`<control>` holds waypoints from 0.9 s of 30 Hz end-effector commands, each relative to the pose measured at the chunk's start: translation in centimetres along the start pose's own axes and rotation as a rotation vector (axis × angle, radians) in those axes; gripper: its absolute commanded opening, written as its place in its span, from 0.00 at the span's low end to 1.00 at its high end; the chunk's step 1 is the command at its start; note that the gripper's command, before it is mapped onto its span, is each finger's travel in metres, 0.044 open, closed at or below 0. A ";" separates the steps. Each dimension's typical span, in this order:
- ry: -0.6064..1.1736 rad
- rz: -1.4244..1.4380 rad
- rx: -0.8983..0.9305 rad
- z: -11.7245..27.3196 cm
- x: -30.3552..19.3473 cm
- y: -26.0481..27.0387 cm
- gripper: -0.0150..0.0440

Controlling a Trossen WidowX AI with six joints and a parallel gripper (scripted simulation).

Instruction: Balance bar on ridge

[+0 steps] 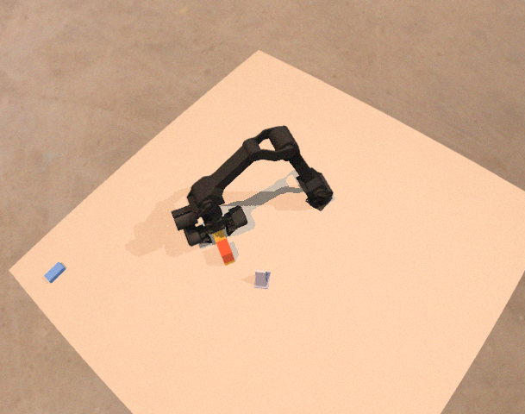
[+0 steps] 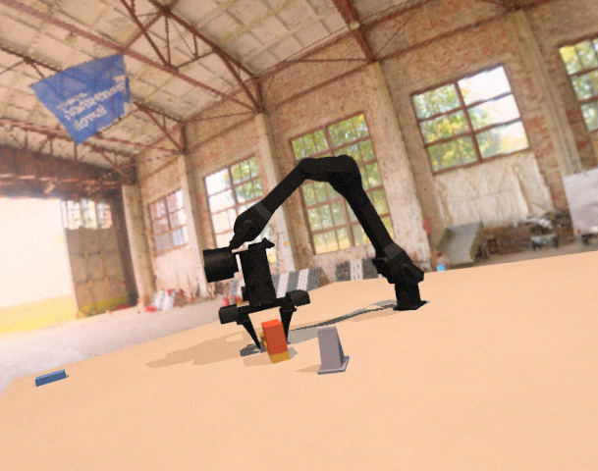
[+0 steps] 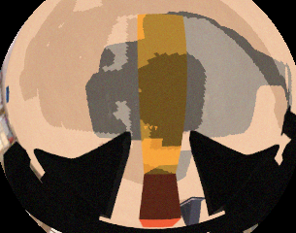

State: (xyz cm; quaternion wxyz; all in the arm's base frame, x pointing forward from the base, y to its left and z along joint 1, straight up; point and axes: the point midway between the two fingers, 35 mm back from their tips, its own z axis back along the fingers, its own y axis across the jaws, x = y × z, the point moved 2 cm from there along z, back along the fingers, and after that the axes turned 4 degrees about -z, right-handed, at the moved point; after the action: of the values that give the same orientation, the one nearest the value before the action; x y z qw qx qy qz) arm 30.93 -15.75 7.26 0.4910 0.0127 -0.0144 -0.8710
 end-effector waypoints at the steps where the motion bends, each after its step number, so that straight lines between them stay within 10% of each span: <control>1: 0.000 0.000 0.001 0.0 0.0 0.0 0.57; 14: 0.000 0.000 0.001 0.6 0.0 0.1 0.25; 27: -0.002 -0.001 0.001 3.9 0.0 0.6 0.25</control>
State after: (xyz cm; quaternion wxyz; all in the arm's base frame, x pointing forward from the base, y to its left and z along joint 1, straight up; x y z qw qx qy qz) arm 31.15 -15.86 10.19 0.4909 0.0101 -0.0105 -0.8711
